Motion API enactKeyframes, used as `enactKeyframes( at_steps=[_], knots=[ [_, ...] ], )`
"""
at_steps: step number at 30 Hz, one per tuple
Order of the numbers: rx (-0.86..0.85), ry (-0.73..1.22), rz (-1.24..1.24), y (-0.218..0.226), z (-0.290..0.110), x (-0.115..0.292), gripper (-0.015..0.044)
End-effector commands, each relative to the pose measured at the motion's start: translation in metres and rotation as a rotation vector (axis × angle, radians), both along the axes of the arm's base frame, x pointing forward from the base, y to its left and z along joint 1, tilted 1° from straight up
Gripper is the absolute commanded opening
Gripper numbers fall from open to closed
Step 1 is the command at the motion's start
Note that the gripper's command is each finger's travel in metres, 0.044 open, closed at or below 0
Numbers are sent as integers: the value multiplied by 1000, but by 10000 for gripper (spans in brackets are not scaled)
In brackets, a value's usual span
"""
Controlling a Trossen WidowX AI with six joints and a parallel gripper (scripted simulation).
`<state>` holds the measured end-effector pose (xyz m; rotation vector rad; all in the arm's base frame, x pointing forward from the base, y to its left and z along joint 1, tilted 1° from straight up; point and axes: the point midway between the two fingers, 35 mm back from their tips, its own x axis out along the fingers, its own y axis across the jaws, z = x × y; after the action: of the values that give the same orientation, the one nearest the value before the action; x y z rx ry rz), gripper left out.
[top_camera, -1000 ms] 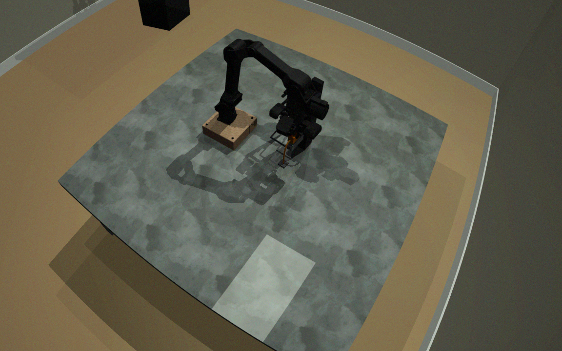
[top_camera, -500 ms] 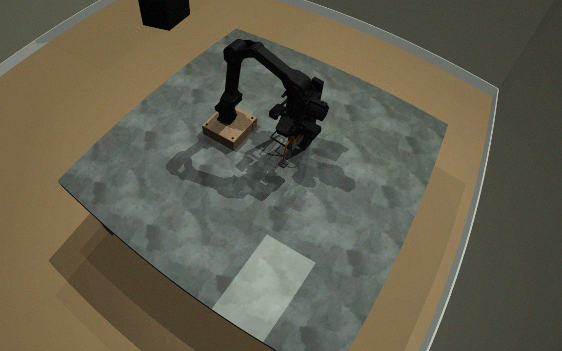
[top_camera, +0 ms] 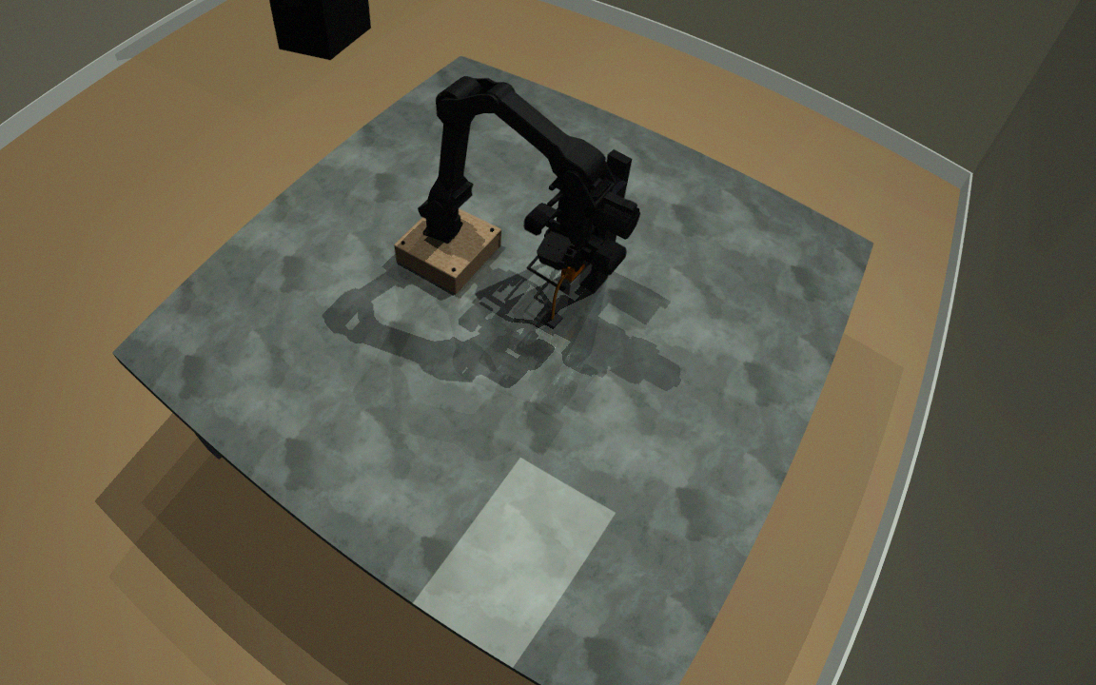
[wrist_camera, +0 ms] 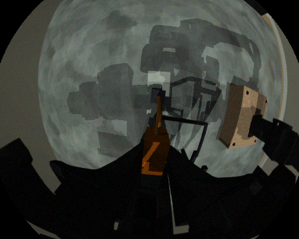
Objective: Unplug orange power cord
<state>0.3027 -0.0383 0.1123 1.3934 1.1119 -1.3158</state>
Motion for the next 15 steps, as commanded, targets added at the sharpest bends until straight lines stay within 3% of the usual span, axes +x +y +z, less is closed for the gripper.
enactKeyframes(
  at_steps=[1, 15],
  knots=[
    [-27, 3, -10, -16, 0, -2, 0],
    [-30, 5, -11, -39, 0, -7, 0]
  ],
)
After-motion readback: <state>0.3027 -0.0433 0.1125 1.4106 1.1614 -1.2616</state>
